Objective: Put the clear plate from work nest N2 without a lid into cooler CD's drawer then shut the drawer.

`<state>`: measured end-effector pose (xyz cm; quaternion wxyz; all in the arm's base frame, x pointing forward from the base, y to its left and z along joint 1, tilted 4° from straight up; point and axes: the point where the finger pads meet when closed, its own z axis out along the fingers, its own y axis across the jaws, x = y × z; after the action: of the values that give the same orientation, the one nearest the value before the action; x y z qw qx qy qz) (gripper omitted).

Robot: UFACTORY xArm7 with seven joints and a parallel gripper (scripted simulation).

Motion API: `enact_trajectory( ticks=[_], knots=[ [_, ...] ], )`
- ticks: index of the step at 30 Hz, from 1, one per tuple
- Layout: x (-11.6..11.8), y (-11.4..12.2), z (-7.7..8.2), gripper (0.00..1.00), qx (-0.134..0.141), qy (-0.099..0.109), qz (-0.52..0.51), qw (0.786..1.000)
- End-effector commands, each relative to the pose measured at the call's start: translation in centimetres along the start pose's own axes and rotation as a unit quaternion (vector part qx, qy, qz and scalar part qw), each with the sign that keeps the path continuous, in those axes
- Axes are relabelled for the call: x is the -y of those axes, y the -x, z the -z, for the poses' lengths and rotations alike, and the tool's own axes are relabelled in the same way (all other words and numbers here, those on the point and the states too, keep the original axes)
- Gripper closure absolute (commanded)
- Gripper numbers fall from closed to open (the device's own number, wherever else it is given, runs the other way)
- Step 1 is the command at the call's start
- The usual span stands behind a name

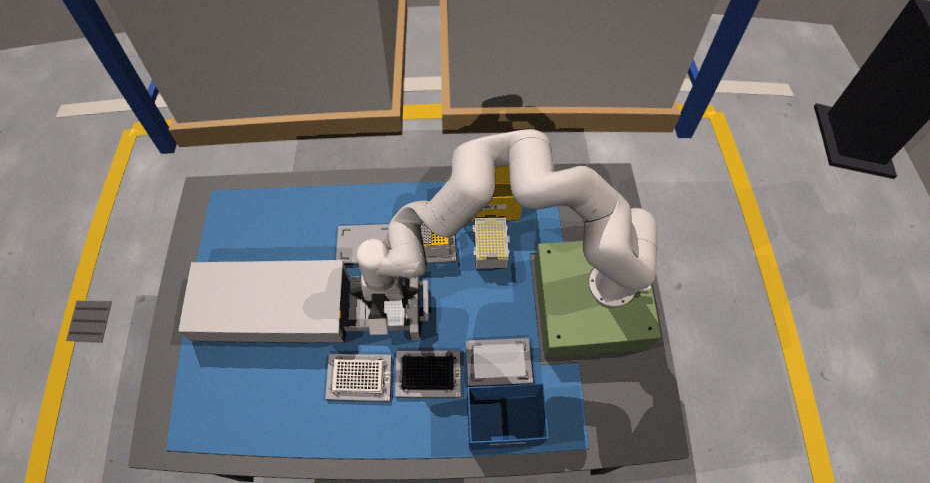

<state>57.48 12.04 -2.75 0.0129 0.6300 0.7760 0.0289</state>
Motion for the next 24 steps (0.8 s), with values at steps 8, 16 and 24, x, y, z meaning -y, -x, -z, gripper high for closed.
enact_trajectory(
  ticks=[8,16,24],
  knots=[
    [-0.2,0.0,1.5,0.0,0.0,0.002,0.0,1.0],
    [-0.2,0.0,2.5,0.0,0.0,0.002,0.0,1.0],
    [-0.2,0.0,3.9,0.0,0.0,0.002,0.0,1.0]
  ],
)
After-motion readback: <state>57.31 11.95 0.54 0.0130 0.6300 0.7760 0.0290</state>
